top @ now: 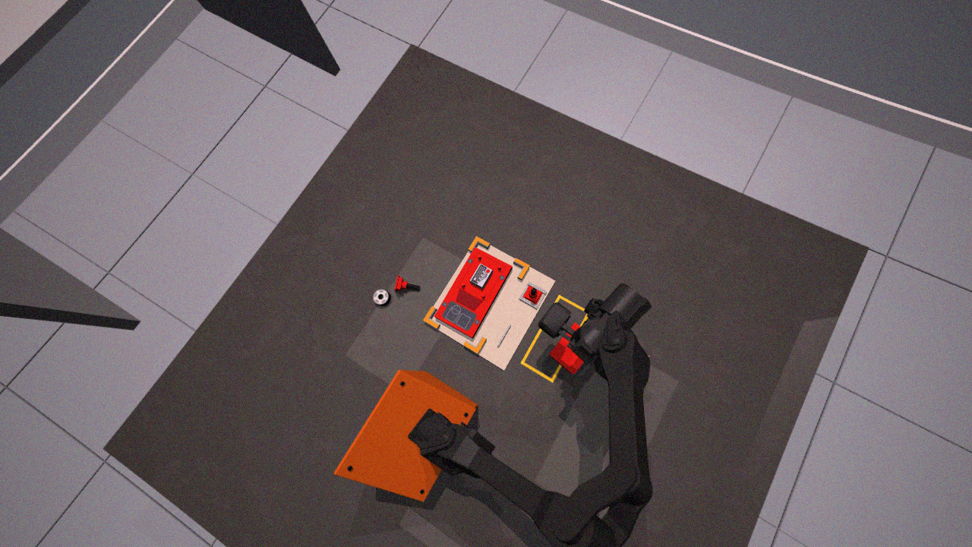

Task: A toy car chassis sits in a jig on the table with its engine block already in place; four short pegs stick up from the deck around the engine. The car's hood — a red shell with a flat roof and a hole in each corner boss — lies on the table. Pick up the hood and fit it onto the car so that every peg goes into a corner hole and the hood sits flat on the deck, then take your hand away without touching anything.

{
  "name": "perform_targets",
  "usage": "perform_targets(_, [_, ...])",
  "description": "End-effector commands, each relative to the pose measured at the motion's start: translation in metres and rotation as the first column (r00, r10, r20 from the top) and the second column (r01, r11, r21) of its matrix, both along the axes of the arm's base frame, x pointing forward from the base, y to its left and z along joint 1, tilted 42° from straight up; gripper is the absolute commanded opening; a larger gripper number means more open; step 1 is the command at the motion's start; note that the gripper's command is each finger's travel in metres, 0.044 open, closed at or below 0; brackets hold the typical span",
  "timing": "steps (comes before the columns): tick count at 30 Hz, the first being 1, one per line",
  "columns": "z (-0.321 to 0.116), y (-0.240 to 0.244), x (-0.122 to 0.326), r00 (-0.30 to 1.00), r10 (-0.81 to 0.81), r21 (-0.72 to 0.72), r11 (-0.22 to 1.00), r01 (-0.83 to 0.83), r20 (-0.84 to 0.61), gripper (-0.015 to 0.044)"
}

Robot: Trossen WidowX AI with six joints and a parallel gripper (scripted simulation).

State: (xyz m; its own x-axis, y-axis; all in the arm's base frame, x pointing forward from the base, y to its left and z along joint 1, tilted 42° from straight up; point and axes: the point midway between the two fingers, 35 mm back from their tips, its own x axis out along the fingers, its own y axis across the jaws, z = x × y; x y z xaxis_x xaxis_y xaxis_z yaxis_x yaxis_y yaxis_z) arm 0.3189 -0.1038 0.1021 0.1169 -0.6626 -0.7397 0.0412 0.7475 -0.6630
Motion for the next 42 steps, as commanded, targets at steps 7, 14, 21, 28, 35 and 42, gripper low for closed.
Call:
perform_targets(7, [-0.003, -0.002, 0.0, 1.0, -0.019, 0.009, 1.0, 0.018, 0.017, 0.044])
perform_targets(14, [-0.008, -0.006, 0.001, 1.0, -0.019, 0.009, 1.0, 0.018, 0.017, 0.044])
perform_targets(21, [-0.012, -0.01, 0.002, 1.0, -0.019, 0.009, 1.0, 0.019, 0.017, 0.044])
perform_targets(28, [-0.017, -0.014, 0.003, 1.0, -0.019, 0.009, 1.0, 0.019, 0.017, 0.044])
perform_targets(35, [-0.021, -0.018, 0.004, 1.0, -0.019, 0.009, 1.0, 0.019, 0.017, 0.044])
perform_targets(42, [-0.025, -0.022, 0.005, 1.0, -0.019, 0.009, 1.0, 0.019, 0.017, 0.044])
